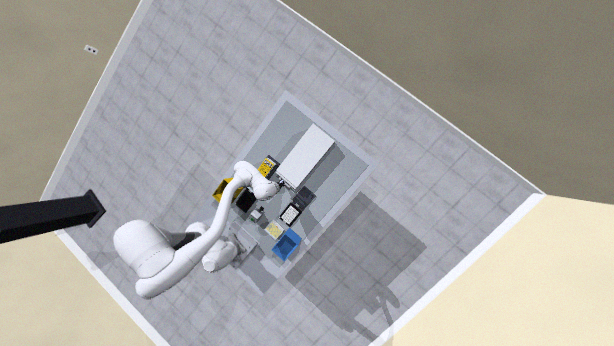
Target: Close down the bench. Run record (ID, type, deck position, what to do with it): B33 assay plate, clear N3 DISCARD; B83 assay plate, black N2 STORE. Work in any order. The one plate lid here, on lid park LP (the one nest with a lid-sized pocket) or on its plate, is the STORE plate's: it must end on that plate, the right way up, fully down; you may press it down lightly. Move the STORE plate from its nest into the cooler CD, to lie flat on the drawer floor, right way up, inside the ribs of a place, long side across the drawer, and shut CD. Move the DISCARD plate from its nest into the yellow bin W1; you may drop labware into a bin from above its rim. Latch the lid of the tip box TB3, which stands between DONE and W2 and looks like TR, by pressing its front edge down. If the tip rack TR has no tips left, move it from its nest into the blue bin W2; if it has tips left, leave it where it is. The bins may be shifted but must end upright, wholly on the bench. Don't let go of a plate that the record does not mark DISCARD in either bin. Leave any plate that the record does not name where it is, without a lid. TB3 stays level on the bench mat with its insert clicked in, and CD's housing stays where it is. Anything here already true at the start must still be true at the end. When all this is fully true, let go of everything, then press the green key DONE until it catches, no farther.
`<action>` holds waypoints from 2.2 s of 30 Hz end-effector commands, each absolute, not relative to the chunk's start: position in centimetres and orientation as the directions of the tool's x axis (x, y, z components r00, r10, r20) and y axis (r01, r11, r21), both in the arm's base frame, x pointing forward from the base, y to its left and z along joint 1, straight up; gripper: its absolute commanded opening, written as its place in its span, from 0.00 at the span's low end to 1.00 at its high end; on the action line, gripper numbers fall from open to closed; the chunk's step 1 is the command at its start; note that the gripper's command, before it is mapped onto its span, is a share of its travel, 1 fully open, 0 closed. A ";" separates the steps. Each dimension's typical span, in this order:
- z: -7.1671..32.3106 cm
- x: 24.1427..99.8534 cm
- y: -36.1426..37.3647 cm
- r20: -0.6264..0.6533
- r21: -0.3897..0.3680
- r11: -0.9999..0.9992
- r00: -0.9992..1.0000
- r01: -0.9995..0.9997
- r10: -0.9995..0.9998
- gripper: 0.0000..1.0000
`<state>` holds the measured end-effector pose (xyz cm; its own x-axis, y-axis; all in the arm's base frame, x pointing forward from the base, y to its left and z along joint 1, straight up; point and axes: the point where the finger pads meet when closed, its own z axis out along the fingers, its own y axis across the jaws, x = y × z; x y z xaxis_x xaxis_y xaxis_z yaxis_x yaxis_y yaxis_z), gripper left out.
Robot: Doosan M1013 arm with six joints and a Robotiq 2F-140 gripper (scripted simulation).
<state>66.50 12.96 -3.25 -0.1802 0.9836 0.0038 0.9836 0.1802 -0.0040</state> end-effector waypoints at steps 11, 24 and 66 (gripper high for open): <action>-3.2 67.0 13.1 0.004 -0.004 0.180 -0.180 0.984 0.984 0.00; -3.2 67.0 13.1 0.004 -0.004 0.180 -0.180 0.984 0.984 0.00; -3.2 64.9 12.7 0.004 -0.004 0.180 -0.180 0.984 0.984 0.00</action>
<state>65.26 12.73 -3.25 -0.1802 0.9836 0.0038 0.9836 0.1802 -0.0041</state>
